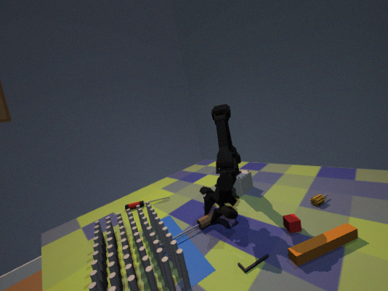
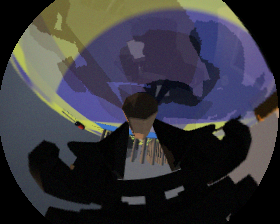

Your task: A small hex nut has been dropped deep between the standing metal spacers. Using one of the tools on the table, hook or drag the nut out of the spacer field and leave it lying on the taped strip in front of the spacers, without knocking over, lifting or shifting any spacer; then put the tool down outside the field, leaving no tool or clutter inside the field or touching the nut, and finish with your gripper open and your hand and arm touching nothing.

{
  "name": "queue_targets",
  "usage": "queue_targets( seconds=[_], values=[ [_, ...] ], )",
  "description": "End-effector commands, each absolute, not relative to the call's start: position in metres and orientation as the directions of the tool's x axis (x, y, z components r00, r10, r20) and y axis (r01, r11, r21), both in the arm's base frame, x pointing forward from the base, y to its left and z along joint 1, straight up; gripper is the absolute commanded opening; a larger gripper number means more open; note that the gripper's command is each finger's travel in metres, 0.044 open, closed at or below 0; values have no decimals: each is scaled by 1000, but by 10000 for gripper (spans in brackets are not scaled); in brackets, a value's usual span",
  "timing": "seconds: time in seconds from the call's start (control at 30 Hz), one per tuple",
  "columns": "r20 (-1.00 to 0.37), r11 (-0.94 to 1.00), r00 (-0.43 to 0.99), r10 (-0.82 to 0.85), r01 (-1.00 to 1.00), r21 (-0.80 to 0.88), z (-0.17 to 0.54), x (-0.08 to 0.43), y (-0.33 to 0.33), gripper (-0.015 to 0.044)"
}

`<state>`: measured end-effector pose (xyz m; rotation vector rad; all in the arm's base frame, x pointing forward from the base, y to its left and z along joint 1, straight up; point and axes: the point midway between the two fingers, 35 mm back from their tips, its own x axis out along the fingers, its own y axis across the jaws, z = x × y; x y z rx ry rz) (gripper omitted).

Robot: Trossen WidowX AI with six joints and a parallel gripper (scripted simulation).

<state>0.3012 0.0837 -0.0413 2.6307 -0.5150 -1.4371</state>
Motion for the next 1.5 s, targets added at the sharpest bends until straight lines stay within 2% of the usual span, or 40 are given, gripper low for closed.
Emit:
queue_targets(
  seconds=[0.0, 1.47],
  values=[
    [-796, -936, 497, -345, -249, 250, -41, 297, 83, 0],
    [-798, -936, 494, -344, -249, 249, -42, 263, 92, 0]
  ],
)
